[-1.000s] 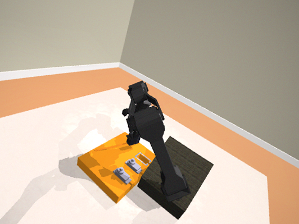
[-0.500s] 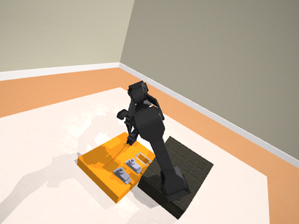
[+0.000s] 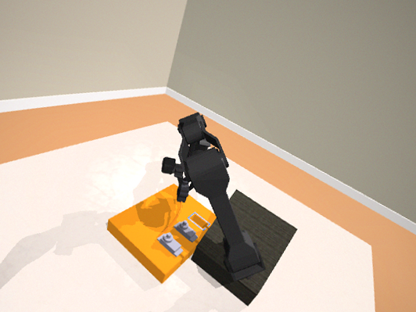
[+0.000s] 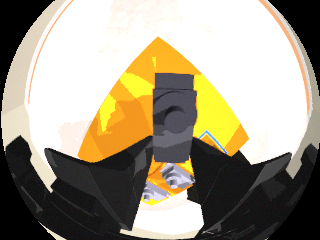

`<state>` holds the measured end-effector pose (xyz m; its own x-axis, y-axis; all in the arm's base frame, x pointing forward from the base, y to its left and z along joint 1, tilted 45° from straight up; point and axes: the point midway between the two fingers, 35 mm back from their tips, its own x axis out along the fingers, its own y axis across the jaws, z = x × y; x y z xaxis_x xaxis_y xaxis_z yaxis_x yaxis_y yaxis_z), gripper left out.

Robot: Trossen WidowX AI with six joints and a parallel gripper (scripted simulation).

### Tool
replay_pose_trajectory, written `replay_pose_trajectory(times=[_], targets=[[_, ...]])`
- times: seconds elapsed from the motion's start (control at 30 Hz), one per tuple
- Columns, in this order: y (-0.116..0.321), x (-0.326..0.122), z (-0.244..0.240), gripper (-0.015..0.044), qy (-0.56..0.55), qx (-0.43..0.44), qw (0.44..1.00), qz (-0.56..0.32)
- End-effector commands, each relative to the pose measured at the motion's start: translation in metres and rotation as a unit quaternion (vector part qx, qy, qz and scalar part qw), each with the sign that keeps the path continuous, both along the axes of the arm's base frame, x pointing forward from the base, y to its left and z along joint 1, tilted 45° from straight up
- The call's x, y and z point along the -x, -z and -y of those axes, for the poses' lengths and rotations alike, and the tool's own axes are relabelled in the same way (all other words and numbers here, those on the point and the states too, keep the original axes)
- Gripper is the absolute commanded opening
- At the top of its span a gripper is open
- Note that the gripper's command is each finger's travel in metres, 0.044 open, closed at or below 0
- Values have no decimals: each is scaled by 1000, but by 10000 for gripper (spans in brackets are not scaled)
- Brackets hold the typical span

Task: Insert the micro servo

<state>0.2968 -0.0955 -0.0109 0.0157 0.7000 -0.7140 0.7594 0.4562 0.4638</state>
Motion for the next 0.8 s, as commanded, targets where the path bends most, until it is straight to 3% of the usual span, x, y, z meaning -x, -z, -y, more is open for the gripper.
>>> replay_pose_trajectory(times=[0.0, 0.77], targets=[[0, 0, 0, 0, -47, 2, 998, 47], [0, 0, 0, 0, -294, 8, 911, 288]])
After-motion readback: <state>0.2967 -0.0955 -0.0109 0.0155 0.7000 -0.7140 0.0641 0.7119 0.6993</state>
